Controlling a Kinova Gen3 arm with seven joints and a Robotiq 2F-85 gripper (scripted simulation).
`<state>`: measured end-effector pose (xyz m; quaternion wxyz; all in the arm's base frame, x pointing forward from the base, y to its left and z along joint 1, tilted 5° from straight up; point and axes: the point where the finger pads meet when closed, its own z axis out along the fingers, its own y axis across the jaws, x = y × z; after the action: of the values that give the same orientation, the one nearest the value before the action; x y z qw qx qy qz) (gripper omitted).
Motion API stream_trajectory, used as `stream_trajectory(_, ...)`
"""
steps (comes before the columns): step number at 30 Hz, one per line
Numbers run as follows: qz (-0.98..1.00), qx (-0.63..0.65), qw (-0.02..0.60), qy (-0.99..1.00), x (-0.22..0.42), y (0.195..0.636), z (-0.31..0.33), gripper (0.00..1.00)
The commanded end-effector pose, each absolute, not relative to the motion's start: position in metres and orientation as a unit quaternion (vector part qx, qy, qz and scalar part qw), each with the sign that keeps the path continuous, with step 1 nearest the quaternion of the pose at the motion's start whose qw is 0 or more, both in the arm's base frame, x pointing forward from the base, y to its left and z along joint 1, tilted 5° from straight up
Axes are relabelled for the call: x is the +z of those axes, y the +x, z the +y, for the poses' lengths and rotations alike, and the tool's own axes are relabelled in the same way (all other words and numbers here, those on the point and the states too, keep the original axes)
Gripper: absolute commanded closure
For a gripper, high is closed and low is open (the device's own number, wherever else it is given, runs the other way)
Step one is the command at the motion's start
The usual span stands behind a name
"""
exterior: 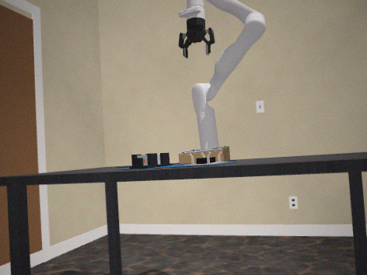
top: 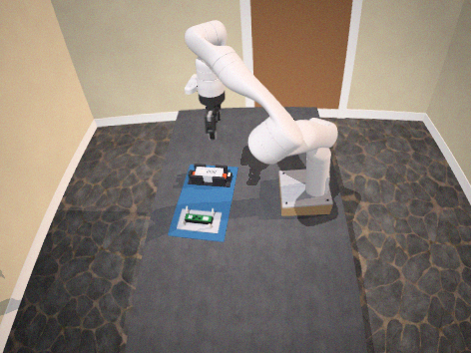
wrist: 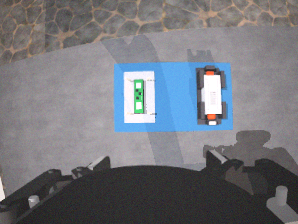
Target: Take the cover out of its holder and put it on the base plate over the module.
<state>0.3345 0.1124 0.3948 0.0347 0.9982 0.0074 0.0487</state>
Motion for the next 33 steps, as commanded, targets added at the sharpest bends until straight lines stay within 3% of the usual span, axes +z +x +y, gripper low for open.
stream_trajectory(1,0.005,0.048,0.033,0.998,0.390,0.337,0.110,0.00)
stream_trajectory(33,-0.016,0.036,0.018,0.999,0.300,0.378,0.062,0.00)
